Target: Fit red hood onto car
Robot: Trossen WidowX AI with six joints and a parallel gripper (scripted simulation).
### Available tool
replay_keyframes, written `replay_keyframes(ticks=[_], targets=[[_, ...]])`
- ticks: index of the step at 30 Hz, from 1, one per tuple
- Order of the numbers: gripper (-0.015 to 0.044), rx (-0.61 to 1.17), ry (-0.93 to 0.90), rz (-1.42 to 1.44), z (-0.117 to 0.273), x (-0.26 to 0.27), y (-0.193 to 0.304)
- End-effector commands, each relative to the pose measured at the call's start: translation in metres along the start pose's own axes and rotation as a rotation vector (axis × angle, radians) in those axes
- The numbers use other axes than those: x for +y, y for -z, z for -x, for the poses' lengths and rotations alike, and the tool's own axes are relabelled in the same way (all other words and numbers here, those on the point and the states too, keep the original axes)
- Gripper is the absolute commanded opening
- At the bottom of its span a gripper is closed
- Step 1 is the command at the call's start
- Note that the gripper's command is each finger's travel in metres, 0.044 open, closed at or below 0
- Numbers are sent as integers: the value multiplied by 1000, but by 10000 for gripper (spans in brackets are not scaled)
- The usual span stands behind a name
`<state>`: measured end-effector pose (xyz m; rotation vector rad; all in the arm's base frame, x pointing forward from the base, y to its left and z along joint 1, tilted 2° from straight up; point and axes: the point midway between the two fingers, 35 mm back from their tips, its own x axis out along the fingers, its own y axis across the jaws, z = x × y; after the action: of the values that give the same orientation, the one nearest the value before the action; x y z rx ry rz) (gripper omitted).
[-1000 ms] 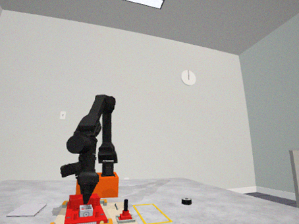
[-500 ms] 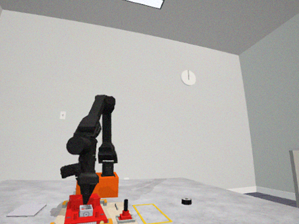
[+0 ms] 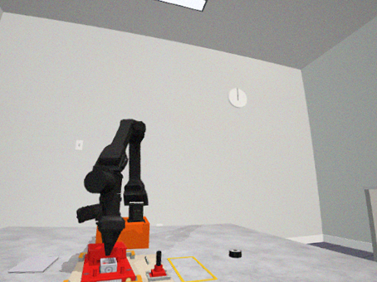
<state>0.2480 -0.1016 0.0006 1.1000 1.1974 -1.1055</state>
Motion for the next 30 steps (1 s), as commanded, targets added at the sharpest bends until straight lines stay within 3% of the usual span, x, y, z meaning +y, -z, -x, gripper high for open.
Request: replay_keyframes(ticks=[1,30], targets=[[0,-2,-4,0,6,1,-1],[0,-2,-5,0,65,1,-1]])
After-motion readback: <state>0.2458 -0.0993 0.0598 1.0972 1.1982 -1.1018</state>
